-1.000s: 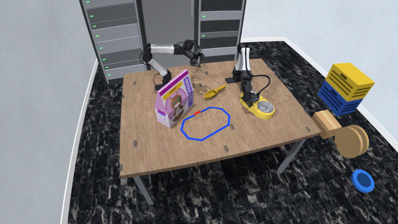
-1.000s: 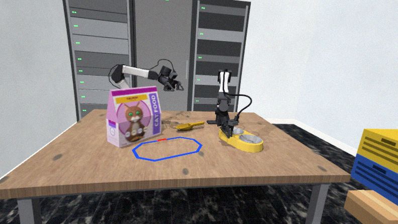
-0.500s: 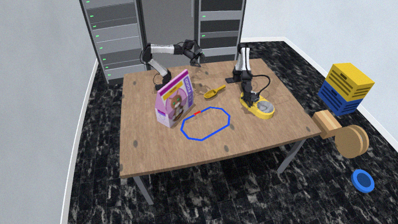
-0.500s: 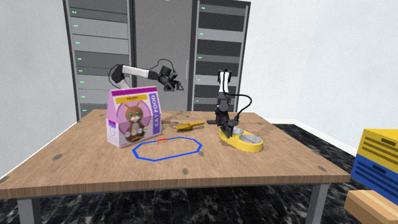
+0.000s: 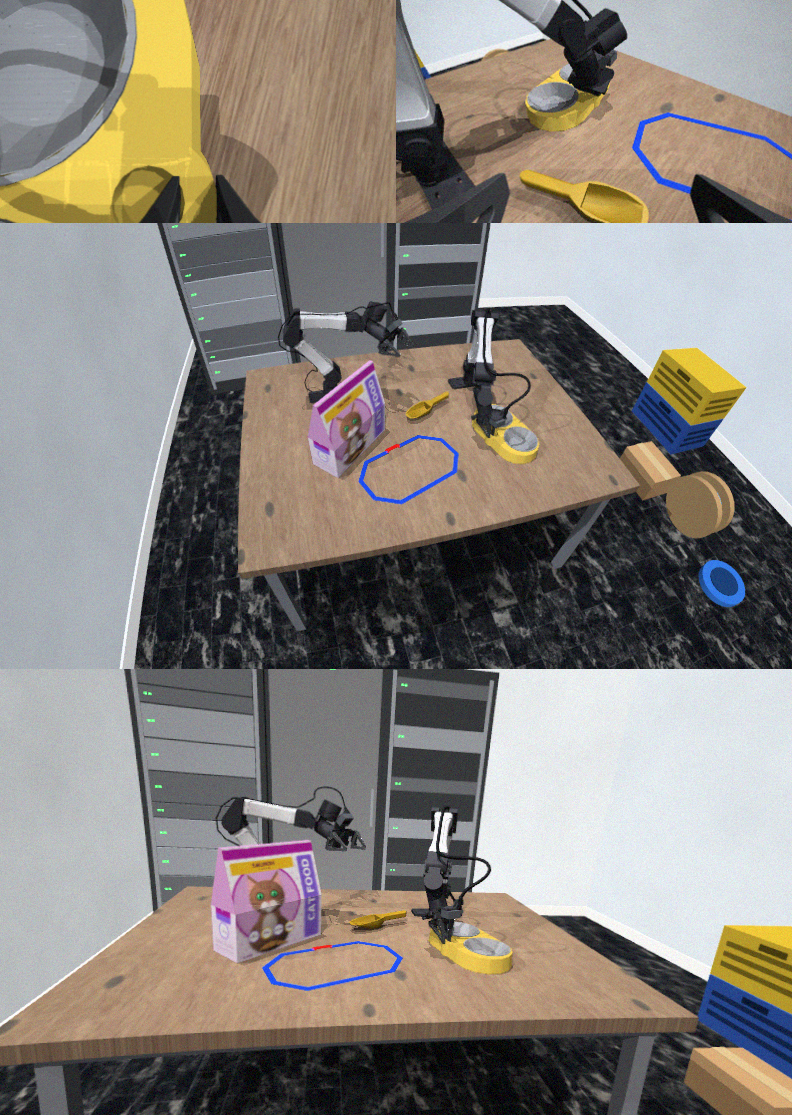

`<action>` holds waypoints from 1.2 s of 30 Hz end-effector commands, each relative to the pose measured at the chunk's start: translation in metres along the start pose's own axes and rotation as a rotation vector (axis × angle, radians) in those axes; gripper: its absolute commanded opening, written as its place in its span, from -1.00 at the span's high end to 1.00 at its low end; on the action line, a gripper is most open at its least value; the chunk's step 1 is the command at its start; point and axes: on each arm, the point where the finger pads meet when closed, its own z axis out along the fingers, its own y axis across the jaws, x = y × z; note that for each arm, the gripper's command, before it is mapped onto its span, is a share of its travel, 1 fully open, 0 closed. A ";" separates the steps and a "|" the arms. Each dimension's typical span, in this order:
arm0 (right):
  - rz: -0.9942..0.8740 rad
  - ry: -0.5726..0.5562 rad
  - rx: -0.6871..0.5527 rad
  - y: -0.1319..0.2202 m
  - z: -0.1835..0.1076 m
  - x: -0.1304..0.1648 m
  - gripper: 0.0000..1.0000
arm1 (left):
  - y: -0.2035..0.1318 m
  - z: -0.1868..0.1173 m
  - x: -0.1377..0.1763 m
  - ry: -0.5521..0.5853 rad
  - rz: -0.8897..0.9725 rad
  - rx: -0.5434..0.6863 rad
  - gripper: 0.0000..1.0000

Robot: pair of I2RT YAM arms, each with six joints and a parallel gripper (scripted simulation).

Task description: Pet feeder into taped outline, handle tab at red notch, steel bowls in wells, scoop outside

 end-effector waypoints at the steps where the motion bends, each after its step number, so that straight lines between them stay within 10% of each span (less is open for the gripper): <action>1: 0.010 -0.008 -0.001 0.000 -0.001 -0.004 -1.00 | -0.033 -0.002 0.016 0.023 0.091 0.091 0.79; 36: 0.010 -0.008 -0.001 0.000 -0.001 -0.004 -1.00 | -0.150 -0.032 0.052 0.004 0.452 0.335 0.79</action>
